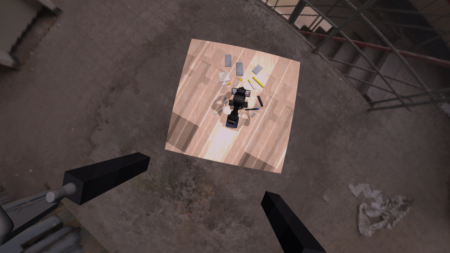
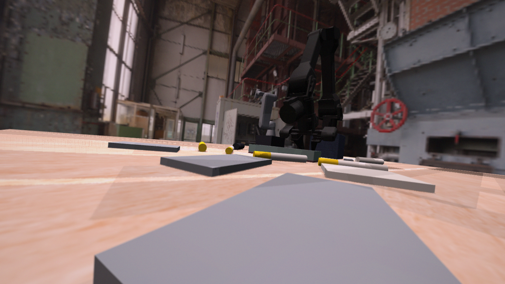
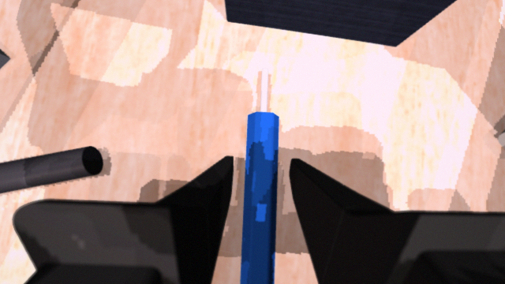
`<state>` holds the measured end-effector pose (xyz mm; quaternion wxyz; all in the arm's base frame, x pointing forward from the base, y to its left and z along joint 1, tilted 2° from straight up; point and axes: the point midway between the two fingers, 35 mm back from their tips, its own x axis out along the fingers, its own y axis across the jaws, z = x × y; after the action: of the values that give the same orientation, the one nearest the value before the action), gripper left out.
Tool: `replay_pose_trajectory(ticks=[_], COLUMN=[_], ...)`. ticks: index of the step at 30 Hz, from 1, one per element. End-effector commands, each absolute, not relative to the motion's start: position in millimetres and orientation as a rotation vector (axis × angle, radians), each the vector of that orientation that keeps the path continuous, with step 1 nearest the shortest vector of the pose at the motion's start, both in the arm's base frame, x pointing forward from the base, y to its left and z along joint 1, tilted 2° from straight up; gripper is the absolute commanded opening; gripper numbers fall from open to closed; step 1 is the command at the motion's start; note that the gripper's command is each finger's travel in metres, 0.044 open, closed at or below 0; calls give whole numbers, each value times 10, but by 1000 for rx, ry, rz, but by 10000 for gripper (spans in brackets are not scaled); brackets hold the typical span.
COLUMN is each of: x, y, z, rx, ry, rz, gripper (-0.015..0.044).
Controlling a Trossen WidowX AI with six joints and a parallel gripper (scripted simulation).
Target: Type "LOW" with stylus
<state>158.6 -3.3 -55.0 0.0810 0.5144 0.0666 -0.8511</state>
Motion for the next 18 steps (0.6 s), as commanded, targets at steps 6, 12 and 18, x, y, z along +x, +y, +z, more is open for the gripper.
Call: replay_pose_trajectory(ticks=[6,12,18], x=[1585,1585,1585], y=[-32,-32,-32], z=[-581,-581,-581], rx=[1536,1536,1536], ry=[199,199,199], rz=[-2545,-2545,-2545], gripper=[124,5,0])
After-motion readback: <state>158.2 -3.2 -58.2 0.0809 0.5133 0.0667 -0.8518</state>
